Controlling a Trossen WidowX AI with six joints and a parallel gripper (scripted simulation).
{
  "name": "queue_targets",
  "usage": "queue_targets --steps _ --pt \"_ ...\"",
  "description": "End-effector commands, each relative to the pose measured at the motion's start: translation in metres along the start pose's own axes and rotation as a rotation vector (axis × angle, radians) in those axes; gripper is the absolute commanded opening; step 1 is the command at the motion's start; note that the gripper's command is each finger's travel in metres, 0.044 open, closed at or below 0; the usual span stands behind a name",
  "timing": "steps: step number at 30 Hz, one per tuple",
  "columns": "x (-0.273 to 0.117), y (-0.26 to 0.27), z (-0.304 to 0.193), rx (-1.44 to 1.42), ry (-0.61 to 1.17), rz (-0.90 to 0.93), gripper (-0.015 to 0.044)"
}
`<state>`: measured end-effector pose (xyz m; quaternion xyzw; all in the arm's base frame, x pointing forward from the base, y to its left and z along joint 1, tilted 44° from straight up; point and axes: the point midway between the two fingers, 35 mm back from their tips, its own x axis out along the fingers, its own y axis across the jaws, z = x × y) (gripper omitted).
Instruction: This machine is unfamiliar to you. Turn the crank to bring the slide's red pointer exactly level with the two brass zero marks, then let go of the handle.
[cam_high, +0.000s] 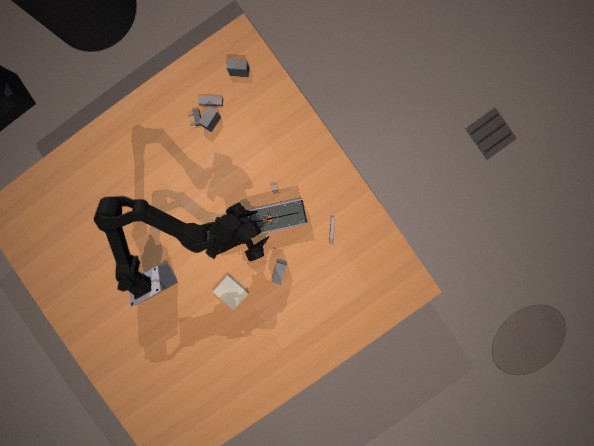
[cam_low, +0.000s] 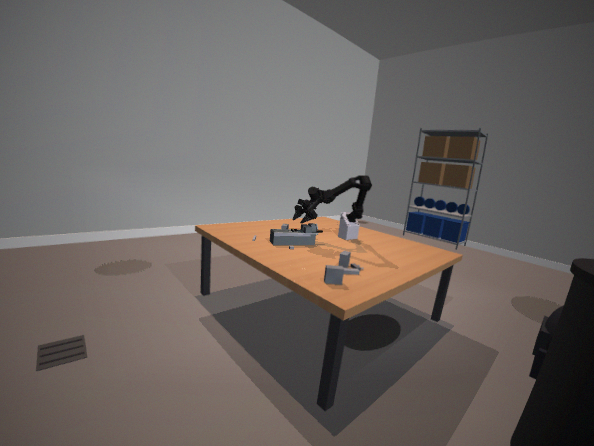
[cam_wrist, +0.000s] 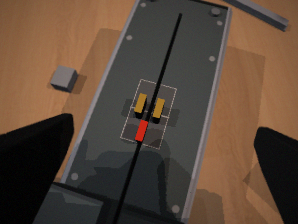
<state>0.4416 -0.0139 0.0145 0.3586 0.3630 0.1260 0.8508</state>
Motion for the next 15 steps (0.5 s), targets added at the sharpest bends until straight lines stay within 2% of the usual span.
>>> queue_targets --steps 1,8,15 --pt "0.0 0.0 0.0 0.003 -0.002 -0.002 0.044" --pt "-0.004 0.0 0.005 0.002 -0.002 -0.003 0.044" --pt "-0.046 0.001 0.045 -0.002 0.0 -0.003 0.044"
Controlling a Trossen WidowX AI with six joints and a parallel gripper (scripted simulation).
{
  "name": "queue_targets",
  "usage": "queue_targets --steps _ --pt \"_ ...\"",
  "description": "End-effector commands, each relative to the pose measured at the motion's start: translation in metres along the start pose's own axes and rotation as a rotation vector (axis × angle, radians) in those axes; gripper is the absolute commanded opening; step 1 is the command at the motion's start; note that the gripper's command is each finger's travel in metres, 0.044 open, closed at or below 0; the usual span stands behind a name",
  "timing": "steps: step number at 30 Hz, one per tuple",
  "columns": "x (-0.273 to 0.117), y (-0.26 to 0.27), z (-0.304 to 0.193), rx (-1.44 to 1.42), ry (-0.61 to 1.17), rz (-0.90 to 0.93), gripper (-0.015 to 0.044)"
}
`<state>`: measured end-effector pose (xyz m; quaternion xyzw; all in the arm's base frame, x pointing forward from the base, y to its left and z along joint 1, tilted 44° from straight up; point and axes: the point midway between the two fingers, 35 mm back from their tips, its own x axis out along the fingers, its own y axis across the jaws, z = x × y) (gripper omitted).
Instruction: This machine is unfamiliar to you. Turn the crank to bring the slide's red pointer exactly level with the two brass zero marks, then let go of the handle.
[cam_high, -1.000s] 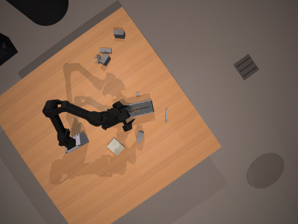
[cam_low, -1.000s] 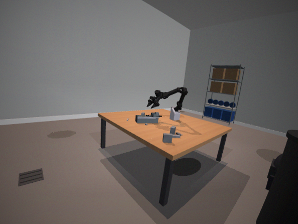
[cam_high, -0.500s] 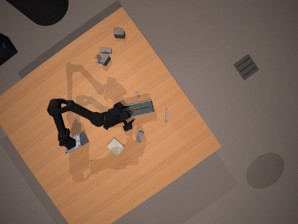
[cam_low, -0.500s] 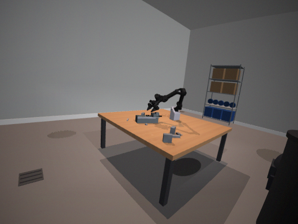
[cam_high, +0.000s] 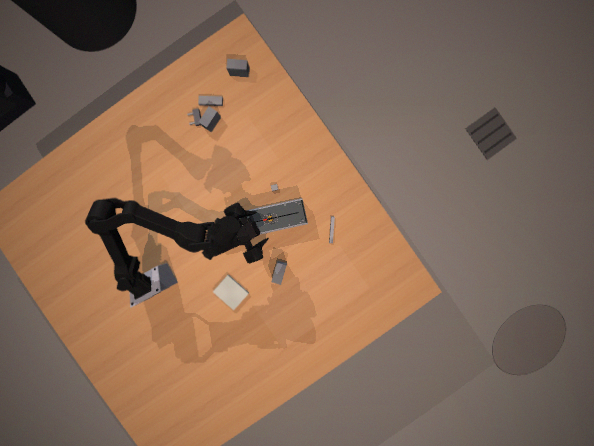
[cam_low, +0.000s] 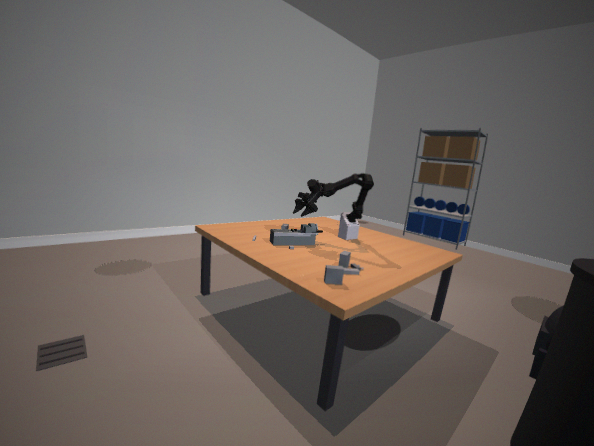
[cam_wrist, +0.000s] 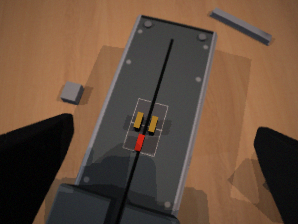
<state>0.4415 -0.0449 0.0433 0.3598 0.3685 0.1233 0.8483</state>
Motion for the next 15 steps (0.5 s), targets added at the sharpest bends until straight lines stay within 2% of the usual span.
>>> queue_targets --steps 1,15 --pt "-0.017 0.002 0.016 -0.009 -0.009 0.005 0.044" --pt "-0.065 0.022 -0.022 0.061 -0.012 -0.071 0.044"
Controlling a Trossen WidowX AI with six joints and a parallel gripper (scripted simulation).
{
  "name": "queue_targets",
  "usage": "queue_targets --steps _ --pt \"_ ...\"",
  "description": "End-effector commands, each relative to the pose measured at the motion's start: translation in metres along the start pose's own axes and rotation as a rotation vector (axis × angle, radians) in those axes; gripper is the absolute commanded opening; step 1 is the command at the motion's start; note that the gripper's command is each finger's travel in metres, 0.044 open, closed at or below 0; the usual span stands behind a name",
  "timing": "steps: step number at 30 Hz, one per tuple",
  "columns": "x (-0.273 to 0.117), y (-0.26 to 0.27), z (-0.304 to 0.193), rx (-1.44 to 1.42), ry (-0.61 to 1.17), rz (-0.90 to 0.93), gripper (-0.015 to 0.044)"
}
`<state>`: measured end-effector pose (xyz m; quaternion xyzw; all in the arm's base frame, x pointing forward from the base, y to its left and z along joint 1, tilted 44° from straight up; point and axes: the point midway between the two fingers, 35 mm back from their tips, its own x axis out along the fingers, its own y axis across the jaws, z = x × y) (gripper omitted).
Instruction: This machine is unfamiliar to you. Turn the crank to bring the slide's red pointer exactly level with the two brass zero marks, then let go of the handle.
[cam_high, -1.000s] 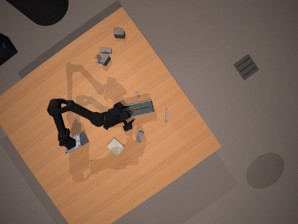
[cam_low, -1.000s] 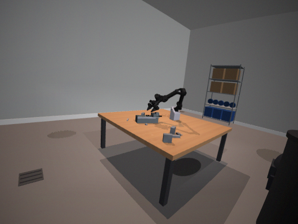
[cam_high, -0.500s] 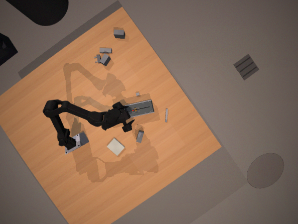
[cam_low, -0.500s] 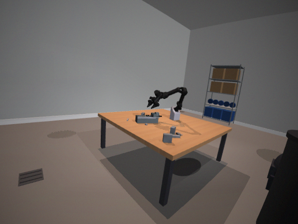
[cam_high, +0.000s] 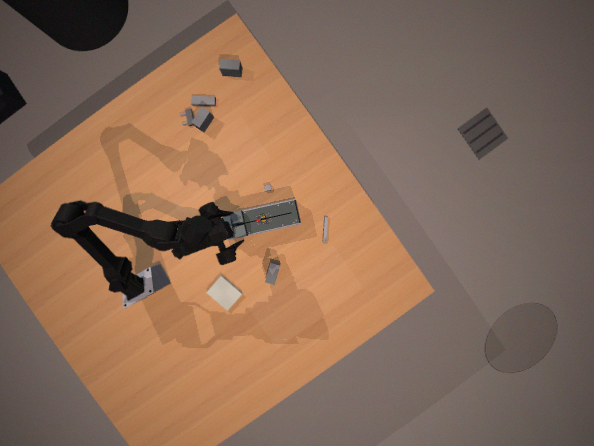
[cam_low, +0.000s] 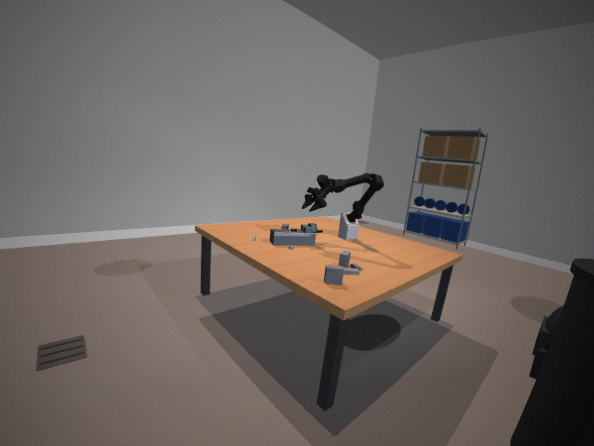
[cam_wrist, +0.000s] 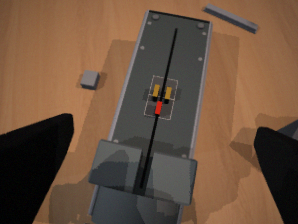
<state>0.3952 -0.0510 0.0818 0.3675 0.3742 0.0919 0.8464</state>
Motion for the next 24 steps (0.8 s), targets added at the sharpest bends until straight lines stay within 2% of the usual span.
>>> queue_targets --steps 1,16,24 --pt "-0.013 0.002 -0.013 0.028 0.001 -0.026 0.044" --pt "-0.057 0.004 -0.072 0.107 -0.004 -0.112 0.044" --pt "-0.034 0.002 -0.088 0.105 0.0 -0.117 0.044"
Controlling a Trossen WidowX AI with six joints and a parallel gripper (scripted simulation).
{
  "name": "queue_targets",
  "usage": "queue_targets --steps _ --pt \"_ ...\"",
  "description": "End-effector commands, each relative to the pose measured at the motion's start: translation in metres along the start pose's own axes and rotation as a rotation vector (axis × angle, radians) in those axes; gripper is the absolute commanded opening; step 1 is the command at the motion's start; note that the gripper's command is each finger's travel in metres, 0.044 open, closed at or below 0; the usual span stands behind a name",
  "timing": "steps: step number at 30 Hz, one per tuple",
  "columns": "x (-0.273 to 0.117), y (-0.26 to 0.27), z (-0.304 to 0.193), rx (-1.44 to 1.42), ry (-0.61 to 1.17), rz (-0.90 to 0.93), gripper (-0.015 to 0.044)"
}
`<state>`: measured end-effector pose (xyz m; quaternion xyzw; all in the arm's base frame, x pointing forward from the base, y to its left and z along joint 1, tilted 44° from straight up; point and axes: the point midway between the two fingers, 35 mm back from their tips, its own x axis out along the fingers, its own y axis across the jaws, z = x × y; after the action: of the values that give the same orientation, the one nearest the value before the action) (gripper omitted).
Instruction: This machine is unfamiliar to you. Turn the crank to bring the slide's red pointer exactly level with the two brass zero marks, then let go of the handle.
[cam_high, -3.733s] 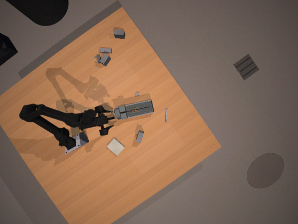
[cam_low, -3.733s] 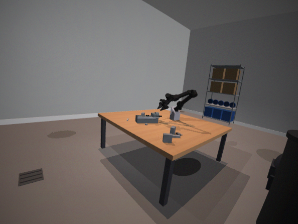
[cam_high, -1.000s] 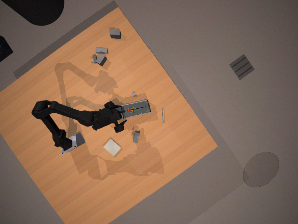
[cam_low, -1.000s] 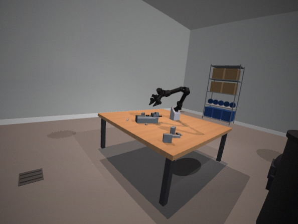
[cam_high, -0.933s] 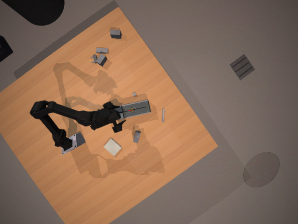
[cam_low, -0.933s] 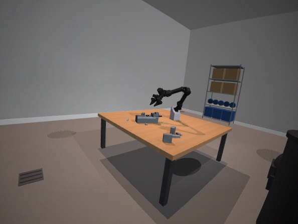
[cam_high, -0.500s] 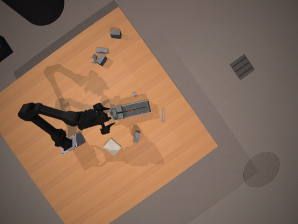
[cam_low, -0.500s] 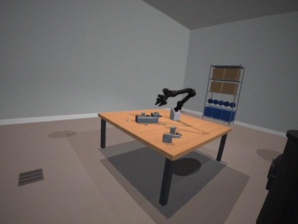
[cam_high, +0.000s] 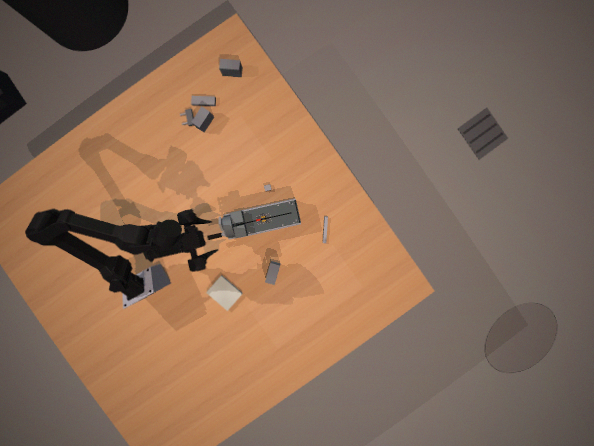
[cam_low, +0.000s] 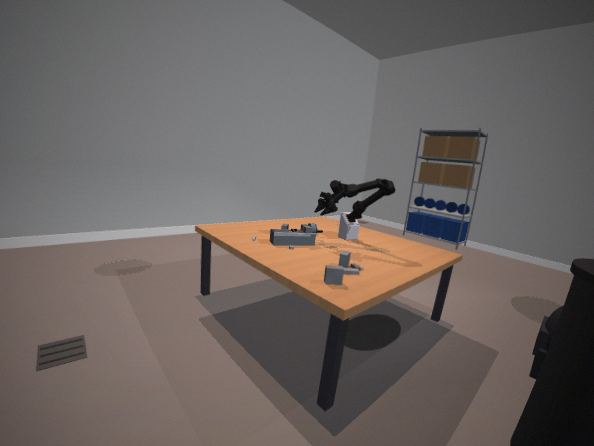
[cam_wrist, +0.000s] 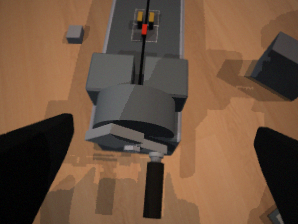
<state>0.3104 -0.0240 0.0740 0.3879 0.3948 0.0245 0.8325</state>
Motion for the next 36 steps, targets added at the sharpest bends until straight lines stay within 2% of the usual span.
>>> queue_targets --steps 1,14,36 --pt "0.013 -0.001 -0.013 0.006 0.008 -0.006 0.044" --pt "0.049 0.0 -0.058 0.01 0.005 0.001 0.044" --pt "0.074 0.001 -0.08 0.011 0.007 0.0 0.044"
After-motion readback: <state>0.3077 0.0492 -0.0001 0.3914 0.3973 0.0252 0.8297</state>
